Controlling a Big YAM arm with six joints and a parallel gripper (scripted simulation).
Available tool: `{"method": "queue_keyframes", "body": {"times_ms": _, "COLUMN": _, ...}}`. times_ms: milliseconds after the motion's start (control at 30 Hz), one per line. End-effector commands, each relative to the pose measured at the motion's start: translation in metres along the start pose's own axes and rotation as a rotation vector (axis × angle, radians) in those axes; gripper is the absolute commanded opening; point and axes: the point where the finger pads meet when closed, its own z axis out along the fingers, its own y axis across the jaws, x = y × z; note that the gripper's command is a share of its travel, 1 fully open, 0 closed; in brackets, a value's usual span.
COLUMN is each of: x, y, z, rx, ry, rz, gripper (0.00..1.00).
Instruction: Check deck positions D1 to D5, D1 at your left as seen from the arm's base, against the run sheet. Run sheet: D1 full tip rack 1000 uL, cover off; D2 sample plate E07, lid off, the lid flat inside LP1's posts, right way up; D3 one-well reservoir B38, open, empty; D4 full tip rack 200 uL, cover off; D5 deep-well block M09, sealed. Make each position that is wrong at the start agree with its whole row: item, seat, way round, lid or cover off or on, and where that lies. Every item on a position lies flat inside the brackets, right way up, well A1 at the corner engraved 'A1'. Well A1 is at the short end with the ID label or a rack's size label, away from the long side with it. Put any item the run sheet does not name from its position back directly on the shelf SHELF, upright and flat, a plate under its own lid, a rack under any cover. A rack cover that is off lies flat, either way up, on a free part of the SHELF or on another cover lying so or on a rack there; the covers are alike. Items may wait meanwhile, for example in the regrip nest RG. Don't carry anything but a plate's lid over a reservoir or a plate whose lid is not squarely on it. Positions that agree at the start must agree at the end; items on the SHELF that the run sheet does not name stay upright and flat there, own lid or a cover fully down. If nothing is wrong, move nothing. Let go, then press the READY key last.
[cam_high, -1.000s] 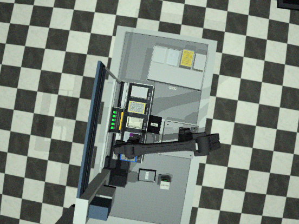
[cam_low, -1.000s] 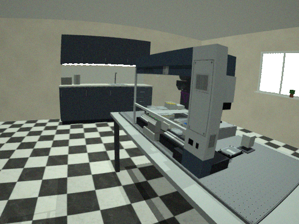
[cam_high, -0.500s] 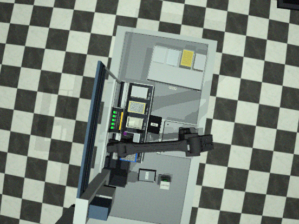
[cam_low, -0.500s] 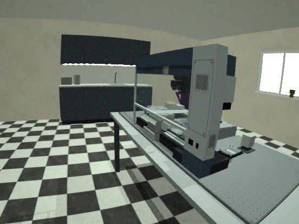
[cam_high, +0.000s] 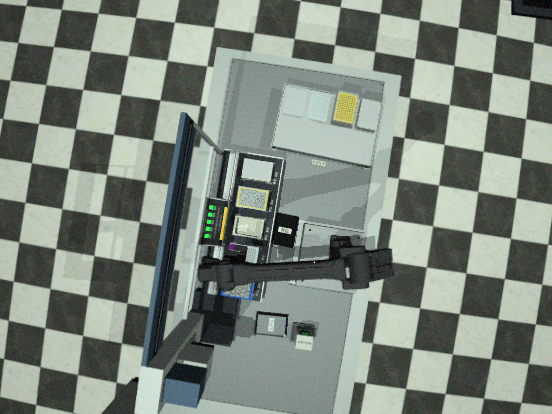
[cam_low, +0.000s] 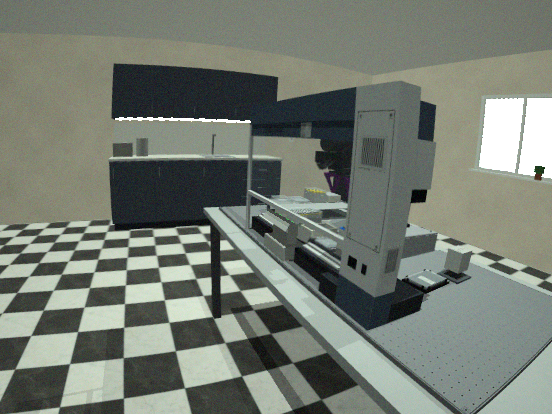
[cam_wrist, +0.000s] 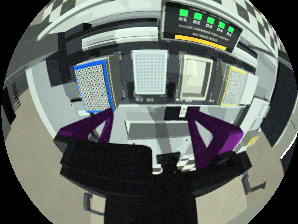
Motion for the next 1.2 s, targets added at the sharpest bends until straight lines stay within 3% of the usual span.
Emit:
{"method": "queue_keyframes", "body": {"times_ms": 0, "x": -0.007, "y": 0.001, "z": 0.003, "rx": -0.003, "ry": -0.017, "rz": -0.006, "gripper": 1.00}}
{"method": "queue_keyframes", "body": {"times_ms": 433, "x": -0.008, "y": -0.002, "z": 0.025, "rx": -0.003, "ry": -0.016, "rz": 0.001, "gripper": 1.00}}
{"method": "queue_keyframes", "body": {"times_ms": 533, "x": -0.009, "y": -0.001, "z": 0.020, "rx": -0.007, "ry": -0.034, "rz": 0.000, "gripper": 1.00}}
{"method": "queue_keyframes", "body": {"times_ms": 633, "x": -0.007, "y": -0.002, "z": 0.032, "rx": -0.002, "ry": -0.016, "rz": 0.000, "gripper": 1.00}}
{"method": "queue_keyframes", "body": {"times_ms": 1000, "x": -0.007, "y": -0.002, "z": 0.051, "rx": -0.002, "ry": -0.016, "rz": 0.001, "gripper": 1.00}}
{"method": "queue_keyframes", "body": {"times_ms": 1067, "x": -0.007, "y": -0.002, "z": 0.051, "rx": -0.002, "ry": -0.016, "rz": 0.001, "gripper": 1.00}}
{"method": "queue_keyframes", "body": {"times_ms": 1100, "x": -0.013, "y": -0.001, "z": 0.040, "rx": -0.010, "ry": -0.046, "rz": 0.002, "gripper": 1.00}}
{"method": "queue_keyframes", "body": {"times_ms": 1167, "x": -0.007, "y": -0.002, "z": 0.055, "rx": -0.003, "ry": -0.018, "rz": 0.000, "gripper": 1.00}}
